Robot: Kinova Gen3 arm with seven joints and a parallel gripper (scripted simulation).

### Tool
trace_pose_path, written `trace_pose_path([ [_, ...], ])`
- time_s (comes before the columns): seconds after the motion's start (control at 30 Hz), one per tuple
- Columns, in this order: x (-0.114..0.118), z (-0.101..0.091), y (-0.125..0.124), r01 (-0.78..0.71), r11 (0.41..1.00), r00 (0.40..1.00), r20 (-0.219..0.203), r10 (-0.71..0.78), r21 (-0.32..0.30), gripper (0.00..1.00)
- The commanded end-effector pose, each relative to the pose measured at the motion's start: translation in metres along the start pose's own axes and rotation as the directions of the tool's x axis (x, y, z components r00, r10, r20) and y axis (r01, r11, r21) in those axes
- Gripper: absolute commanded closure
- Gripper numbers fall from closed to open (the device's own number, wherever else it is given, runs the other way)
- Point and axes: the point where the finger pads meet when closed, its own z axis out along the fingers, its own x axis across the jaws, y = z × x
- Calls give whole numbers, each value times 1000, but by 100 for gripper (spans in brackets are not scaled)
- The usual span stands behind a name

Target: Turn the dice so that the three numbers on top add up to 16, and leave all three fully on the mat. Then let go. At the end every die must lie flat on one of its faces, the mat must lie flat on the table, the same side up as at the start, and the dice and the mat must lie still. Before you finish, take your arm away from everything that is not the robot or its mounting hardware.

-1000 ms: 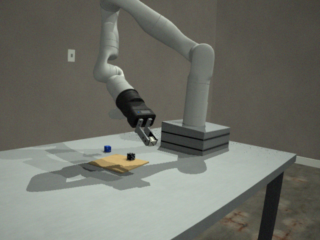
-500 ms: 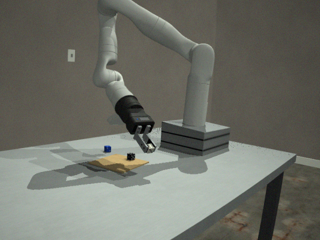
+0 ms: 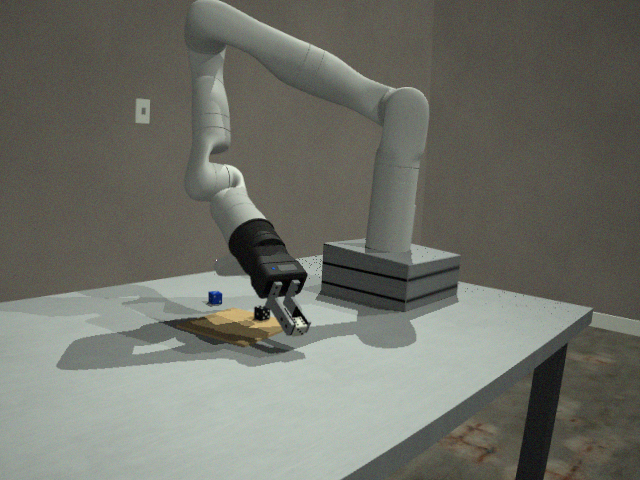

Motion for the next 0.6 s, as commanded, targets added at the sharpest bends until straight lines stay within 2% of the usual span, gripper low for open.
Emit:
trace_pose_path([
  [0.0, 3, 6, -5, -10, 1000, 1000, -5, 10, -7, 60],
  [0.57, 3, 7, -8, -10, 1000, 1000, -5, 10, -7, 60],
])
